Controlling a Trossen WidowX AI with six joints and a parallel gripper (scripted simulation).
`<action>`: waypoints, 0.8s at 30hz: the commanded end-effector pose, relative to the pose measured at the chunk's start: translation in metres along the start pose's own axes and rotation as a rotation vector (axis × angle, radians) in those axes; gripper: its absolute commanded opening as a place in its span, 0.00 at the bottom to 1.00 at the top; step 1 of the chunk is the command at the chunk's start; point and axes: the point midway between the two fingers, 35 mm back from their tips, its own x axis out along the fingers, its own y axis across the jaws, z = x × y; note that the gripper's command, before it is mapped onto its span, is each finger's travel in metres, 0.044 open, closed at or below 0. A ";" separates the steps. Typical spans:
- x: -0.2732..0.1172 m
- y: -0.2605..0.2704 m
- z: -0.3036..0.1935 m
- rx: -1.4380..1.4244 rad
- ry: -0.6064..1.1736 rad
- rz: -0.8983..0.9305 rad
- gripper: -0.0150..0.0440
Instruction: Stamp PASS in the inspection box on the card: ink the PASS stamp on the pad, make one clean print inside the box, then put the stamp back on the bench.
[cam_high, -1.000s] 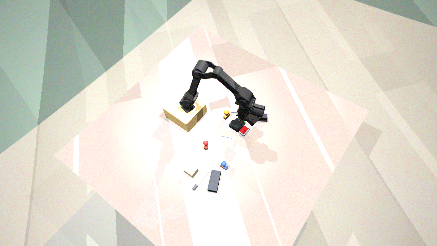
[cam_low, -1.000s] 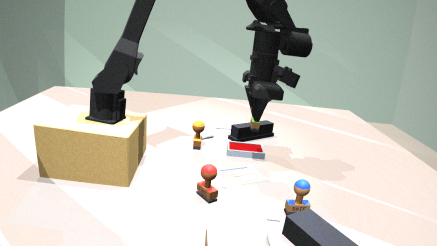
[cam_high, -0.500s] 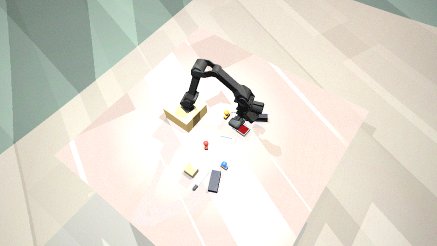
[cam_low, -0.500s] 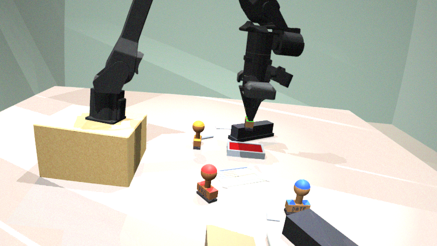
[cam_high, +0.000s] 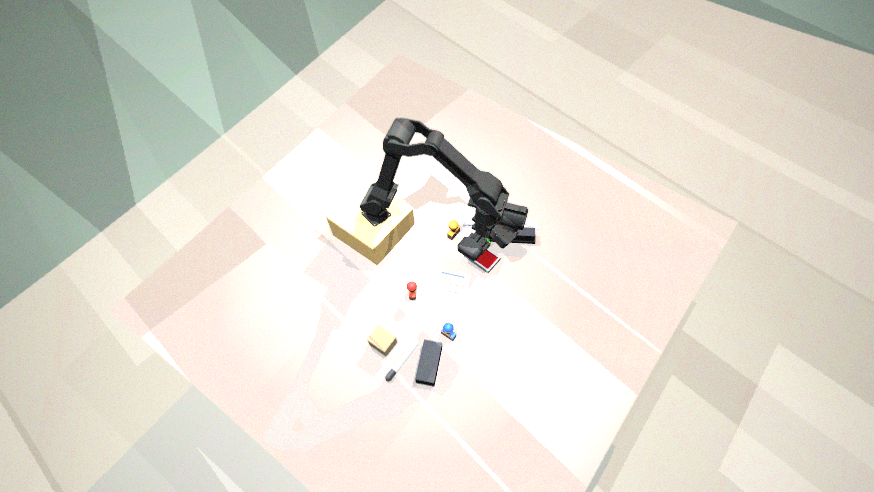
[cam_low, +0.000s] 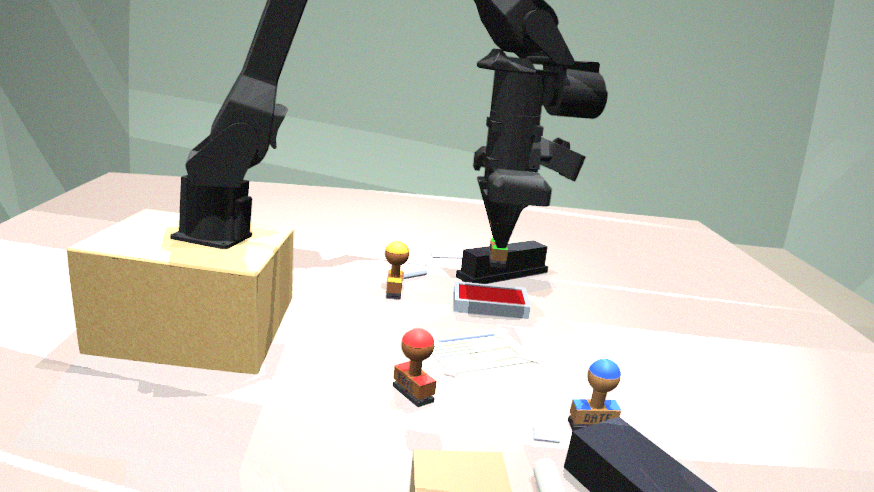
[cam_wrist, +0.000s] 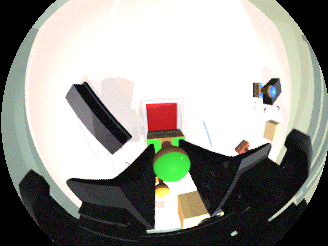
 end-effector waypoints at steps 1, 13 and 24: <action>0.005 -0.001 0.000 0.004 0.003 -0.006 0.25; 0.013 -0.001 0.000 0.003 0.003 -0.006 0.25; 0.020 -0.001 0.000 0.003 0.003 -0.006 0.25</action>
